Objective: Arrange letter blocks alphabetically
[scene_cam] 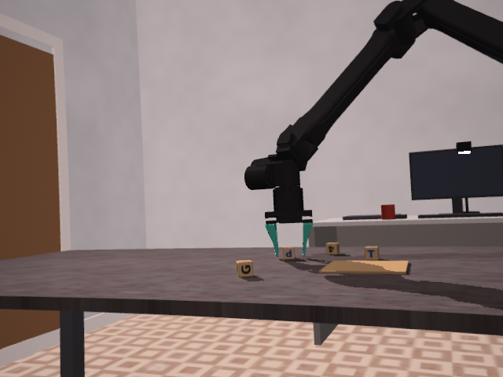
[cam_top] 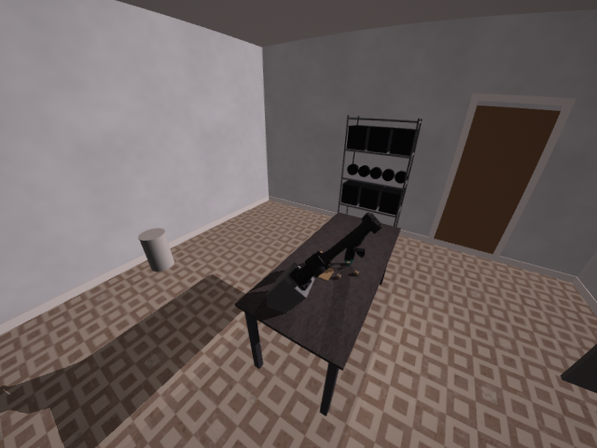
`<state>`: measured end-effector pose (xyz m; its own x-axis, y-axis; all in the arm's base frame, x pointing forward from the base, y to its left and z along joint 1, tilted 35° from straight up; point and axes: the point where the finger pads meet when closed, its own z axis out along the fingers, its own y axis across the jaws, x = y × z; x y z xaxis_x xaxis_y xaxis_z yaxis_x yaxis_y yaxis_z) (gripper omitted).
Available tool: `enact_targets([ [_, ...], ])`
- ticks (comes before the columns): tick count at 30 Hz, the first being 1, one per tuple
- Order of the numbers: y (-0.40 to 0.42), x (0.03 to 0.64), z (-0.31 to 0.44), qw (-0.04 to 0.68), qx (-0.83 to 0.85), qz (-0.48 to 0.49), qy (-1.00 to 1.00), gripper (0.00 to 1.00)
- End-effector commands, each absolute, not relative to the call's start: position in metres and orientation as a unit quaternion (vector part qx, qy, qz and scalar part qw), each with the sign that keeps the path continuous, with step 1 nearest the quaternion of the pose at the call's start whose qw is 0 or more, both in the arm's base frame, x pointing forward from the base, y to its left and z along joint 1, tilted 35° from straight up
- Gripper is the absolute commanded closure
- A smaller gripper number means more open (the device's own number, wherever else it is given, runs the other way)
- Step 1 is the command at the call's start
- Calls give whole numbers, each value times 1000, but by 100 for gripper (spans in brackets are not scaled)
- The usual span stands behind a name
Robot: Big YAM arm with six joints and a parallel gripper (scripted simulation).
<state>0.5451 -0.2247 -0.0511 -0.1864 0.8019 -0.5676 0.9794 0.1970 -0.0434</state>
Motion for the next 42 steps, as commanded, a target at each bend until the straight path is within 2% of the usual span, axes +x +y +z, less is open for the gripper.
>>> enact_targets([
  [1, -224, 565, -49, 230, 596, -198, 744, 42],
  [2, -224, 565, -49, 230, 596, -198, 744, 61],
  [18, -224, 565, -49, 230, 596, -198, 744, 61],
  [19, -224, 565, -49, 230, 596, -198, 744, 80],
  [42, -224, 565, -49, 230, 596, -198, 744, 80],
])
